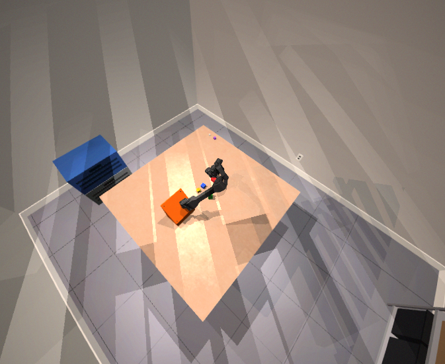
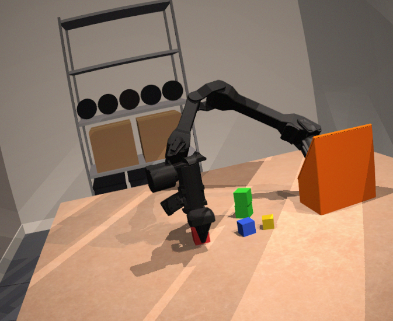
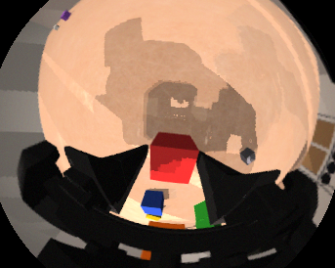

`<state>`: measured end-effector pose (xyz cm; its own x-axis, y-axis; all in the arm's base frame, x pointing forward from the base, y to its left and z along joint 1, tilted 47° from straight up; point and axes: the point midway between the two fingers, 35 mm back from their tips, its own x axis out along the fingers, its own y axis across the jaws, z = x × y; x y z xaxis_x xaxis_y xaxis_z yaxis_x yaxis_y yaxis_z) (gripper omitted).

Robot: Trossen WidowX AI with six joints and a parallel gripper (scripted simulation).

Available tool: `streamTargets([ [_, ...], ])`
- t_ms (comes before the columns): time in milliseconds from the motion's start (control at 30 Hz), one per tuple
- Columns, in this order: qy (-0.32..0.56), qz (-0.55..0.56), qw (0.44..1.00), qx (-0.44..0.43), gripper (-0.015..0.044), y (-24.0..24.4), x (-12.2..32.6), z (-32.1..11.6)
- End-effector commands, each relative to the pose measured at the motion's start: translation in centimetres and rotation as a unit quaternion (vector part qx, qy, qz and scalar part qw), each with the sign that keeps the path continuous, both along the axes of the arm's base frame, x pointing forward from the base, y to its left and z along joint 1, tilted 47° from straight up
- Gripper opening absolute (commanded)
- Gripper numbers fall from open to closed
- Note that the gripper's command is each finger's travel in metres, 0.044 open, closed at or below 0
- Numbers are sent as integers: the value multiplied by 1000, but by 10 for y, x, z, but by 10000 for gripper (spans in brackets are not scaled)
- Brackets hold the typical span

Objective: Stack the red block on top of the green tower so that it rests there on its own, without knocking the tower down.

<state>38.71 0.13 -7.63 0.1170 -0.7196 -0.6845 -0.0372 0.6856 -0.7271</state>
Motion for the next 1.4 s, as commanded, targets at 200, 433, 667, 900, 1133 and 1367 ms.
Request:
streamTargets([
  [200,0,0,1000,0,144,0,0,0],
  [433,0,1,1000,0,0,11,-1,10],
  [667,1,2,1000,0,0,36,-6,34],
  [900,1,2,1000,1,0,62,-10,58],
  [1133,1,2,1000,2,0,85,-14,79],
  [1367,1,2,1000,2,0,86,-13,79],
])
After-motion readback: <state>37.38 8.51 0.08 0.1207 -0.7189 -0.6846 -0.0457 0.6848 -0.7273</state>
